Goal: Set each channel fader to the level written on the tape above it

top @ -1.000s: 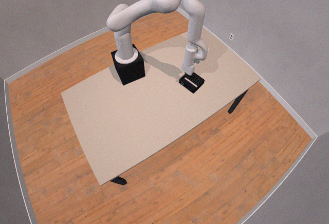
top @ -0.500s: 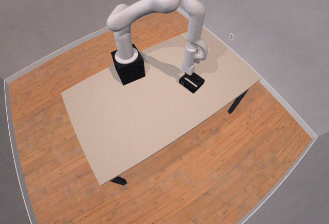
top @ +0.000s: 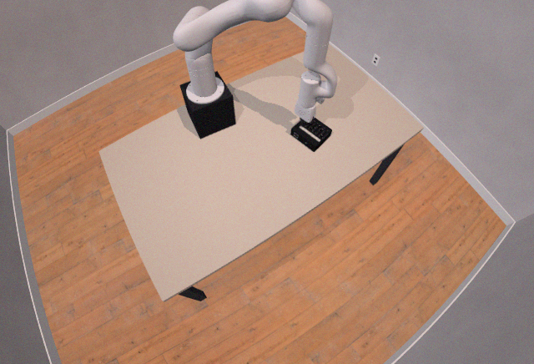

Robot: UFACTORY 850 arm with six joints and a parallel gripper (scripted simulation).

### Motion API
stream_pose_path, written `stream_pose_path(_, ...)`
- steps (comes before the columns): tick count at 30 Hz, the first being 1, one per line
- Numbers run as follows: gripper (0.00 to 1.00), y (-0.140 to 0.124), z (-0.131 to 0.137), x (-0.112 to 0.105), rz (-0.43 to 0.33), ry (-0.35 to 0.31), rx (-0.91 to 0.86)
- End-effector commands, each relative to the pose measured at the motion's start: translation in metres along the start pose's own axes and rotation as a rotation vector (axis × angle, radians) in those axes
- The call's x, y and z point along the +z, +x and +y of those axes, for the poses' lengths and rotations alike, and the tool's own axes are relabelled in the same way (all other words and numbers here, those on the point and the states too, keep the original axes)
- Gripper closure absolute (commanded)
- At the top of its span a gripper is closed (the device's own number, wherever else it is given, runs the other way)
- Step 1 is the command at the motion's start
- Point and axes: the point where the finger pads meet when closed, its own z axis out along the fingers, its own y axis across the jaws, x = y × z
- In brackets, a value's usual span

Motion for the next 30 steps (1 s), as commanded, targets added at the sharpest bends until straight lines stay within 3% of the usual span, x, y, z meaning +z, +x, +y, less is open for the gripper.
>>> stream_pose_path(1, 1.0, 0.001, 0.001, -0.001, -0.001, 0.001, 0.0)
stream_pose_path(30, 1.0, 0.002, 0.003, 0.009, -0.003, 0.001, 0.0)
